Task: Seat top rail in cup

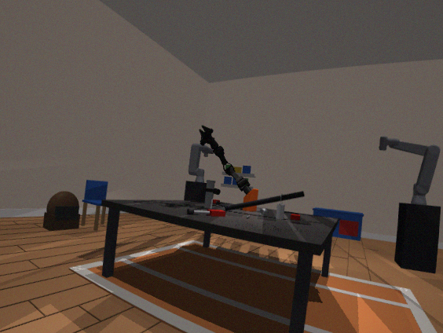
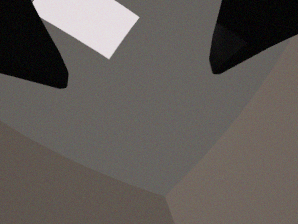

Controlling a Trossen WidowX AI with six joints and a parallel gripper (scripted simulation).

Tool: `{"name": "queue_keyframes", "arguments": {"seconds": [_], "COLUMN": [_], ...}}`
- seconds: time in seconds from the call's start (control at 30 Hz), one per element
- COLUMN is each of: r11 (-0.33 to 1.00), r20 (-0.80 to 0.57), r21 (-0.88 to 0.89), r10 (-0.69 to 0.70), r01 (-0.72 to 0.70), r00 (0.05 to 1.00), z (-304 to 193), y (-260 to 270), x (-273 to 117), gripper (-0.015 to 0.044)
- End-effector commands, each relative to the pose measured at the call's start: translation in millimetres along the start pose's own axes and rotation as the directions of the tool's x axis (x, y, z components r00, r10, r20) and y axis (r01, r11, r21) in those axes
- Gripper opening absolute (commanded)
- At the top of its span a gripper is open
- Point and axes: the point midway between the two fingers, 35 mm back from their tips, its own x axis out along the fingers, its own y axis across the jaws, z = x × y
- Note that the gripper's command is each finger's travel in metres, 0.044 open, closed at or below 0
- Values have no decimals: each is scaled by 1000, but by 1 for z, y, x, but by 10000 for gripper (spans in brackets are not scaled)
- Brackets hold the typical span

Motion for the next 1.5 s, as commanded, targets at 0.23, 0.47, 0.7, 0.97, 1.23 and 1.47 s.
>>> {"name": "queue_keyframes", "arguments": {"seconds": [0.23,0.47,0.7,0.97,1.23,1.47], "r11": [930,674,240,-352,-798,-640], "r20": [172,320,432,548,701,862], "r21": [-116,-229,-345,-483,-569,-486], "r10": [-326,-629,-817,-836,-597,-235], "r01": [348,703,907,802,198,-596], "r00": [929,708,381,-37,-391,-450], "z": [34,58,70,75,84,94], "y": [-108,-214,-295,-344,-335,-282], "x": [-15,-69,-152,-268,-388,-457], "gripper": [440,440,440,440,440,440]}}
